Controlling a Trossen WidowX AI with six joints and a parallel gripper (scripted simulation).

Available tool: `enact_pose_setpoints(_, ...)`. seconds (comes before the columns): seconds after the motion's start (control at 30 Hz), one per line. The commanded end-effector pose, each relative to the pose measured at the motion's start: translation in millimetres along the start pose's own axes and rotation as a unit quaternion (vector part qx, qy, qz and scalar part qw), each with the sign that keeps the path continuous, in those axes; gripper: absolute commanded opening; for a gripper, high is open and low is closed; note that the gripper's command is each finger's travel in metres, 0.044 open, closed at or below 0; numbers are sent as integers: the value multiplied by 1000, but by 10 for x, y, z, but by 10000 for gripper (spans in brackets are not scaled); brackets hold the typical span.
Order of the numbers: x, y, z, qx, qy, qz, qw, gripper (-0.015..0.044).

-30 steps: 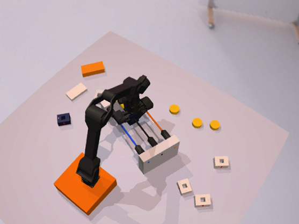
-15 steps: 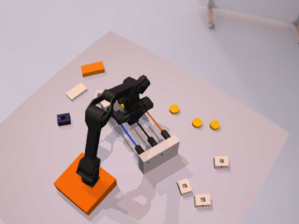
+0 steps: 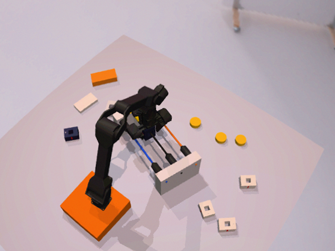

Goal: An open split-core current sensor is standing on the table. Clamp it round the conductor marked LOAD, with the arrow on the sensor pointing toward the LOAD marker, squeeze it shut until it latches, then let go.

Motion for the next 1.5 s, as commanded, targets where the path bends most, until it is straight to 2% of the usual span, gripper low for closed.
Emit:
enact_pose_setpoints(0.0,-2,0,0,0,0,0,1000,440)
enact_pose_setpoints(0.3,-24,-3,-4,0,0,0,1000,440)
enact_pose_setpoints(0.6,-1083,-29,7,-1,2,-2,1000,440)
enact_pose_setpoints(1.47,-1105,-27,11,-1,2,-2,1000,440)
Point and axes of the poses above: the point midway between the two fingers, 35 mm back from their tips, its own x axis out along the fingers, its own z axis across the jaws, y = z × x, the point moved 8 cm from there along -x, back along the fingers, and after that the axes turned 6 degrees about x, right-handed, at the moved point
